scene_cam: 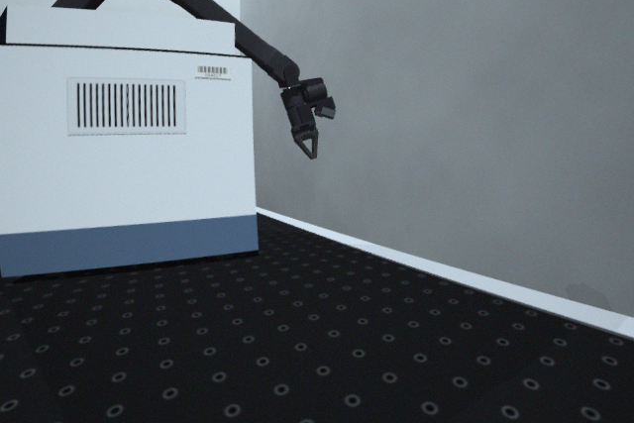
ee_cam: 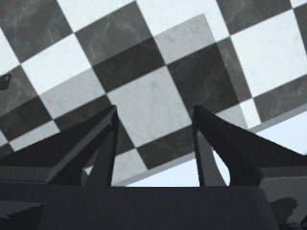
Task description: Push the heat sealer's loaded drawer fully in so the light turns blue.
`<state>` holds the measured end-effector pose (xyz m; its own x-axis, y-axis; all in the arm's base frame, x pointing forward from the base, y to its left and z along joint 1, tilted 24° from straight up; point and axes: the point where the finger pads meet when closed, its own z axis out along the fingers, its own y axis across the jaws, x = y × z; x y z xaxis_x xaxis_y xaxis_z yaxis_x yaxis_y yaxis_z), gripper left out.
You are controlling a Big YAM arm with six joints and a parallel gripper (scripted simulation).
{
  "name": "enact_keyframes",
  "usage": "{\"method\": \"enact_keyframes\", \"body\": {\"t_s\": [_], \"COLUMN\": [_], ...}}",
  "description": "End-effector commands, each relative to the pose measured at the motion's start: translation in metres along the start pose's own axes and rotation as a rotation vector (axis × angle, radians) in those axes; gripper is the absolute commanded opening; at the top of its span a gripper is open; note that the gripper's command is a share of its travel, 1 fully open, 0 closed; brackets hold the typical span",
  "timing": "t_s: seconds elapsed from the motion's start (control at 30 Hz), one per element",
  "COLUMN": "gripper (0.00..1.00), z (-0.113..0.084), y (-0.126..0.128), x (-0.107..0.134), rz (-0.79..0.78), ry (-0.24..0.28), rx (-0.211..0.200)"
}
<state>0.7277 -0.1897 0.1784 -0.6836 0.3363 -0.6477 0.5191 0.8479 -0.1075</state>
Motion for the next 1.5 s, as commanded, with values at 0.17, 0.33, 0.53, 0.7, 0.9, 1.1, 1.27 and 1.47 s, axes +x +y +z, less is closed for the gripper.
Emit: {"method": "enact_keyframes", "body": {"t_s": [0.17,0.33,0.53,0.7,0.9,1.1,1.27,1.47], "gripper": [0.45,0.45,0.45,0.45,0.45,0.45,0.45,0.45], "z": [-0.001,-0.007,-0.016,-0.016,-0.007,-0.018,-0.019,-0.016], "y": [-0.028,-0.057,-0.082,-0.094,-0.116,-0.141,-0.153,-0.176], "x": [-0.025,-0.014,-0.029,-0.031,-0.019,-0.034,-0.035,-0.025], "rz": [0.043,0.033,0.042,0.042,0.071,0.079,0.079,0.112], "ry": [-0.015,0.011,-0.026,-0.027,0.029,-0.012,-0.012,0.034], "rx": [0.025,0.035,0.030,0.030,0.060,0.056,0.057,0.083]}}
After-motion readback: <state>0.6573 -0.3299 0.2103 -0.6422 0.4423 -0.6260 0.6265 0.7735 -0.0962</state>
